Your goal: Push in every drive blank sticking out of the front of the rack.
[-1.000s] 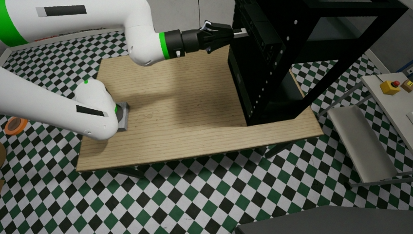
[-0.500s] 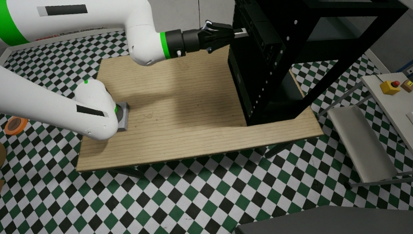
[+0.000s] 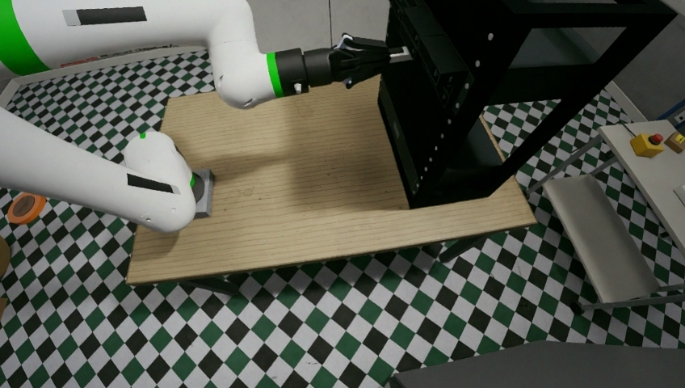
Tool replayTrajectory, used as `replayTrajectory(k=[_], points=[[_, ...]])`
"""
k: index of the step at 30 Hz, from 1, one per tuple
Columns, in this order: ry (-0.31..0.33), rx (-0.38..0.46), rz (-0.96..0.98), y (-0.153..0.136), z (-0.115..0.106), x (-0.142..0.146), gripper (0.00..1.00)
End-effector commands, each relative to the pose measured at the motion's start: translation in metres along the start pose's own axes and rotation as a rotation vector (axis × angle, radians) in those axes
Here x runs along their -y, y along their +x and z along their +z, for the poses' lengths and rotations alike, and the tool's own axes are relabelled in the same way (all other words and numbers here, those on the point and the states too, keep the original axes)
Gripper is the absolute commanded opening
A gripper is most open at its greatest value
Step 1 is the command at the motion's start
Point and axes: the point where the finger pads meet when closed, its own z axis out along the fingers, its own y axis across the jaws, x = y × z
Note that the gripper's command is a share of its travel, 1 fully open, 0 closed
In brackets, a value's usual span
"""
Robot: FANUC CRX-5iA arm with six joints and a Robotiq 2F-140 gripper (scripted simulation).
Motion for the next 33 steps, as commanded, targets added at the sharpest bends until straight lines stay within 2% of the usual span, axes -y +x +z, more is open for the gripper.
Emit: replayTrajectory(k=[1,33], points=[[0.038,0.043,-0.015,0.0004,0.0006,-0.0016,0.10],[0.038,0.043,-0.015,0.0003,0.0062,-0.0015,0.10]])
